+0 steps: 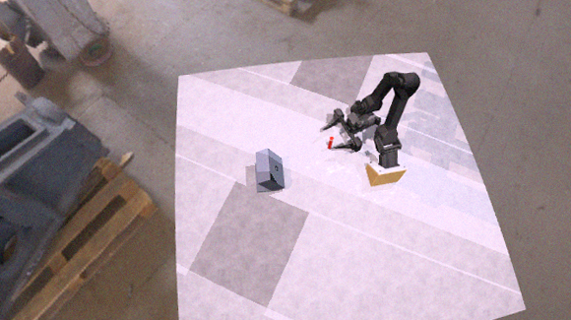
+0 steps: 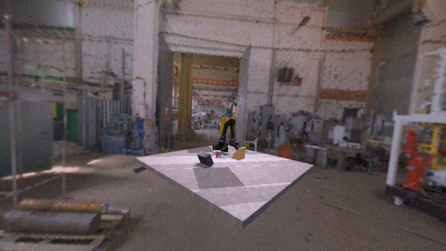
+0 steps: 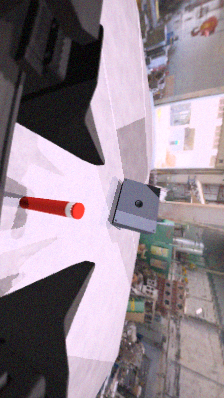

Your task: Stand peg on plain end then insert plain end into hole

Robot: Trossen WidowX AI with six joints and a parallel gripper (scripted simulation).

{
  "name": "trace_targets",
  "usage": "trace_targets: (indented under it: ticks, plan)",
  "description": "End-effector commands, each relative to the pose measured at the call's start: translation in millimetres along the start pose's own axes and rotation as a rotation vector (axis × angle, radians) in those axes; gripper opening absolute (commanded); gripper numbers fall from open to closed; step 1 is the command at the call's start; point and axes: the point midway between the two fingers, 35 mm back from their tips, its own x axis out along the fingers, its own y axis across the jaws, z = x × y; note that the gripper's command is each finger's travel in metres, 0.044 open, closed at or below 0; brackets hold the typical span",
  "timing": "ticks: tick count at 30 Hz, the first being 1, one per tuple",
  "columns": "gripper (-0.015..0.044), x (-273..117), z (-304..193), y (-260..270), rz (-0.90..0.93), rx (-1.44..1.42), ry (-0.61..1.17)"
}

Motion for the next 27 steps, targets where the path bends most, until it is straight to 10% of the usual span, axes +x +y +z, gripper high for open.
trace_targets:
  ticks: [1, 16, 27]
  plan:
    - [0.0440, 1, 20, -8, 0.021, -0.021, 0.015]
    - [0.0440, -20, 135, -2, -0.046, -0.013, -0.006]
    - [0.0440, -17, 127, 0, 0.018, 0.173, 0.090]
